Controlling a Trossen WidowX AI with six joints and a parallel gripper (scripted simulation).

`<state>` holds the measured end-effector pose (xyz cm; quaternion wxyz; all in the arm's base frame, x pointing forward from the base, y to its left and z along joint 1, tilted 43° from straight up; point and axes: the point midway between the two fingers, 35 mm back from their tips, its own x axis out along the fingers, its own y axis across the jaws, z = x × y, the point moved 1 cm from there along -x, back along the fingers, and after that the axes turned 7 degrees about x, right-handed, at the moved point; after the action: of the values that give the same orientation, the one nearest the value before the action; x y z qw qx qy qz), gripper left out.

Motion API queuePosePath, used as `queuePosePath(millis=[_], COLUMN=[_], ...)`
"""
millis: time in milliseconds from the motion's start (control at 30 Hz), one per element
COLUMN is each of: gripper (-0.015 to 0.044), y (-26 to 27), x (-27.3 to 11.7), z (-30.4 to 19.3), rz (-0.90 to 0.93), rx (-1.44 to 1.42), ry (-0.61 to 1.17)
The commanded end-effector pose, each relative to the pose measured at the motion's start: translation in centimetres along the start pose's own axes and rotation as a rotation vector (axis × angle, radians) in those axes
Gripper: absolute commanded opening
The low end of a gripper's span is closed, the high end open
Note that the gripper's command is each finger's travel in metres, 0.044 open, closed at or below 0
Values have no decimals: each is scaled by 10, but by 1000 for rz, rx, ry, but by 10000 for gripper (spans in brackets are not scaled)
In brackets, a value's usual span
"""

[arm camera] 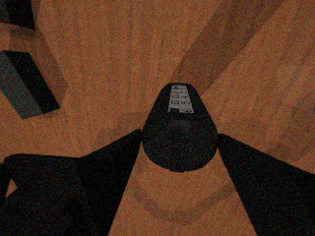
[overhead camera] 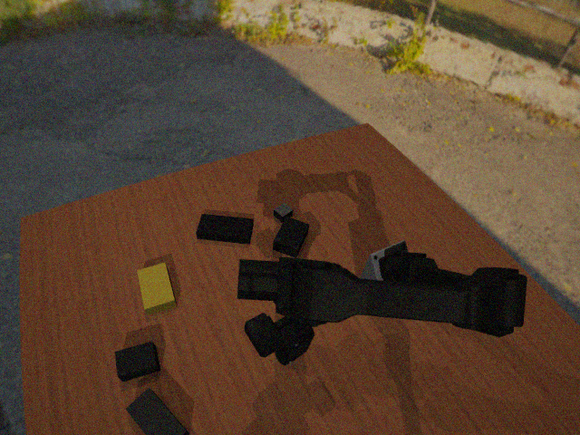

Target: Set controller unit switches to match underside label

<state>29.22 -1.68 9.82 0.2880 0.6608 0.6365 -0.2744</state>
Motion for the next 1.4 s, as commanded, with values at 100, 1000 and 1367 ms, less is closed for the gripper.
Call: queuePosePath(millis=[100,1000,1367], gripper=[338,338,338], y=[0,3,4], x=[6,9,10], z=[7,29,37], rz=[-23,-22,-22], rx=[-8,-8,-9], ry=[-3,-5,-5])
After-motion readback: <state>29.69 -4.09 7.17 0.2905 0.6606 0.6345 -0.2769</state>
